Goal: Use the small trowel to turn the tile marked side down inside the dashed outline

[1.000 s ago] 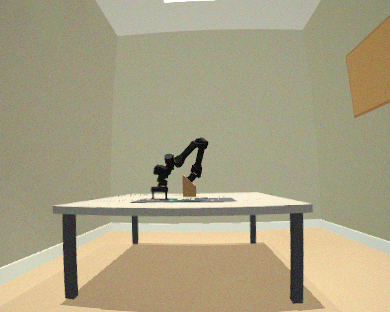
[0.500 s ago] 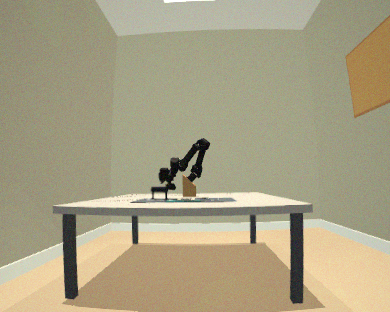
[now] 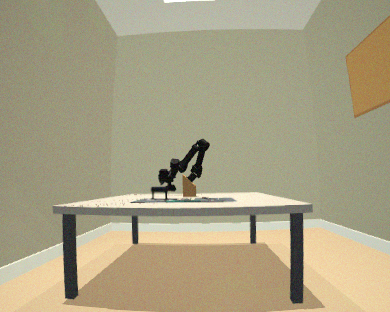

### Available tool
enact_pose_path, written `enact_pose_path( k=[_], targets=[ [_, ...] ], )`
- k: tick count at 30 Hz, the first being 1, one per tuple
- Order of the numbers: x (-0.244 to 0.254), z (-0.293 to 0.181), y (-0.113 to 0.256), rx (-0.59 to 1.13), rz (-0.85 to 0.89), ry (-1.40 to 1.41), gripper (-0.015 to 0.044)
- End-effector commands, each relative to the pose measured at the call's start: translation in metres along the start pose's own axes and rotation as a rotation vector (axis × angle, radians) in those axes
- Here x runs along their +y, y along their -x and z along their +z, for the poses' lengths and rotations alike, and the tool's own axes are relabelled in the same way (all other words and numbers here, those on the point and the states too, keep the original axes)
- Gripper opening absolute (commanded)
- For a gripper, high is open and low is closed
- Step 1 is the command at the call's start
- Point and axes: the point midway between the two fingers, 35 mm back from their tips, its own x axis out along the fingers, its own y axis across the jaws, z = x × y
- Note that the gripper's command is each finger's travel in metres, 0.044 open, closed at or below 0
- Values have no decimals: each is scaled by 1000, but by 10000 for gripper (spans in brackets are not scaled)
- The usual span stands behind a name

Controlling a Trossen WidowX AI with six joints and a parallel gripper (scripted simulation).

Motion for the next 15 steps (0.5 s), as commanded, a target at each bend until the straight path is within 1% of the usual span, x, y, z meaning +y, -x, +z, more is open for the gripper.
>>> enact_pose_path(
  k=[1,15],
  targets=[
    [4,-1,-8,0,10,1,300],
    [4,-1,-31,1,10,0,300]
  ],
)
